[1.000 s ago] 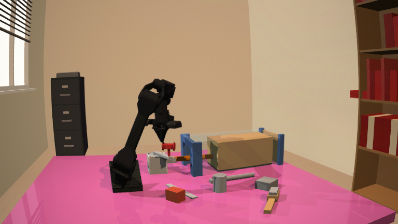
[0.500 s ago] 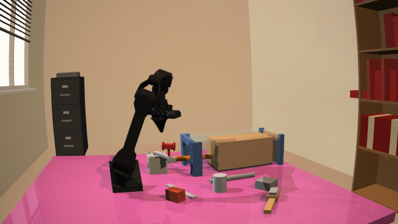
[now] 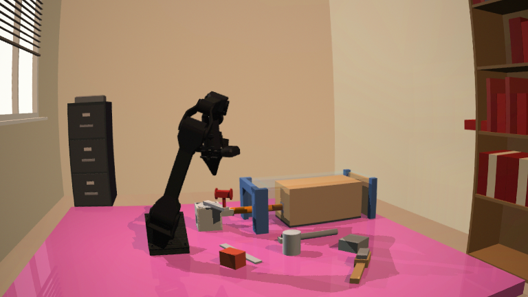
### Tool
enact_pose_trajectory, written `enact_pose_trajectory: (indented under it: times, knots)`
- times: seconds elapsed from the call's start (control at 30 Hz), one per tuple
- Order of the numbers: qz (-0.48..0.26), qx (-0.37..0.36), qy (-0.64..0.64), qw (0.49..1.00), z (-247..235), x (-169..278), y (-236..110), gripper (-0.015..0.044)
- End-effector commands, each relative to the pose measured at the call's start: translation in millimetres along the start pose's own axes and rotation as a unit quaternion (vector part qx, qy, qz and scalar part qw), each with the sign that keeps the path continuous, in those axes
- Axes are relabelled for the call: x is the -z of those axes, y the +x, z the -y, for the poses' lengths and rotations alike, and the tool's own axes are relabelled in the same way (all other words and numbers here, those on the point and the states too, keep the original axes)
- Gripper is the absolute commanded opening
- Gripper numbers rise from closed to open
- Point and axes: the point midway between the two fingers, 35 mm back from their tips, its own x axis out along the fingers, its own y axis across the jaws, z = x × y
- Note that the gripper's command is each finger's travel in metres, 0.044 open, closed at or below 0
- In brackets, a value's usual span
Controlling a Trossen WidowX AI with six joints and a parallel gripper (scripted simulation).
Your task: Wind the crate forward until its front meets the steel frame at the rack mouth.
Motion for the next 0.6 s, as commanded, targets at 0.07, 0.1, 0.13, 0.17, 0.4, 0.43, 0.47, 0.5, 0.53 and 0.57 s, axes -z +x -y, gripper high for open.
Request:
enact_pose_trajectory:
  times: [0.07, 0.1, 0.13, 0.17, 0.4, 0.43, 0.47, 0.5, 0.53, 0.57]
  knots:
    - [0.0, -0.003, -0.002, 1.0, 0, 0, -1, 0.0]
    - [0.004, 0.0, 0.0, 1.0, 0, -1, 0, 0.0026]
    - [0.014, -0.001, 0.0, 1.0, 1, -2, 2, 0.0053]
    - [0.032, -0.001, 0.001, 0.999, 3, -5, 4, 0.0079]
    - [0.17, 0.009, 0.015, 0.985, 20, -21, 15, 0.0262]
    - [0.173, 0.009, 0.015, 0.985, 21, -21, 16, 0.0289]
    - [0.173, 0.009, 0.015, 0.985, 21, -21, 16, 0.0315]
    - [0.173, 0.009, 0.015, 0.985, 21, -21, 16, 0.0341]
    - [0.173, 0.009, 0.015, 0.985, 21, -21, 16, 0.0368]
    - [0.173, 0.009, 0.015, 0.985, 21, -21, 16, 0.0394]
